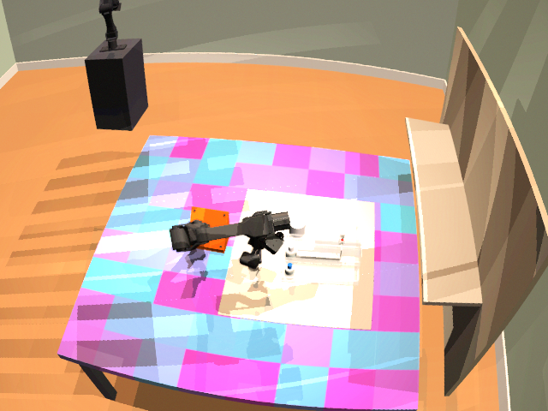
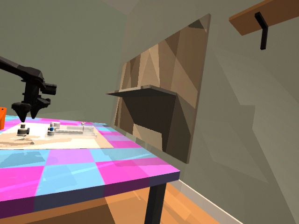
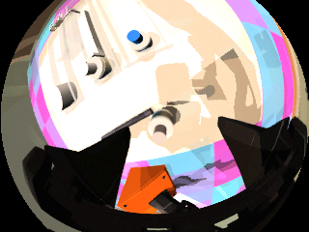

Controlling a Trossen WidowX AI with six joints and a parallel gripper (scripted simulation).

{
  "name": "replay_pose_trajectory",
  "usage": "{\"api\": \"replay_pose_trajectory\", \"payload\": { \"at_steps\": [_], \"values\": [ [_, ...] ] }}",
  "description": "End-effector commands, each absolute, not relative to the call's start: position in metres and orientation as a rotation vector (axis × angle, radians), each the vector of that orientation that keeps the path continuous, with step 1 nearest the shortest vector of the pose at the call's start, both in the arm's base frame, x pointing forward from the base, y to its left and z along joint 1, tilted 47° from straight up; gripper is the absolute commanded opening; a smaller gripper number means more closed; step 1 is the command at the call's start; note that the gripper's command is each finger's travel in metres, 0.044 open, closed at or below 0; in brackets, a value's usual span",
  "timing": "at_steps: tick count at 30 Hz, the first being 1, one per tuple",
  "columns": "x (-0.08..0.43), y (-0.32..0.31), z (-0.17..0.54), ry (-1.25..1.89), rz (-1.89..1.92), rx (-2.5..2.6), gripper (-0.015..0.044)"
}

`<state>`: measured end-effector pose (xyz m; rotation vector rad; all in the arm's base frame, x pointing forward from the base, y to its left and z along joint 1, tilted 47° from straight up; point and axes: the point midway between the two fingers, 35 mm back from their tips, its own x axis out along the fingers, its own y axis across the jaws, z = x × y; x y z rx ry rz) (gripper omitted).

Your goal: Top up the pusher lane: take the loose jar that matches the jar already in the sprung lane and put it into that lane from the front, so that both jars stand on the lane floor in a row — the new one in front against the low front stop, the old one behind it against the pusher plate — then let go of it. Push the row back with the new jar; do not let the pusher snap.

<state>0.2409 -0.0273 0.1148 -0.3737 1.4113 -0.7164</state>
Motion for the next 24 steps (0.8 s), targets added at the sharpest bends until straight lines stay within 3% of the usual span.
{"api": "replay_pose_trajectory", "payload": {
  "at_steps": [1,24],
  "values": [
    [0.217,0.004,0.104,1.482,-0.624,-0.617,0.0440],
    [0.215,-0.029,0.068,1.488,-0.611,-0.659,0.0440]
  ]
}}
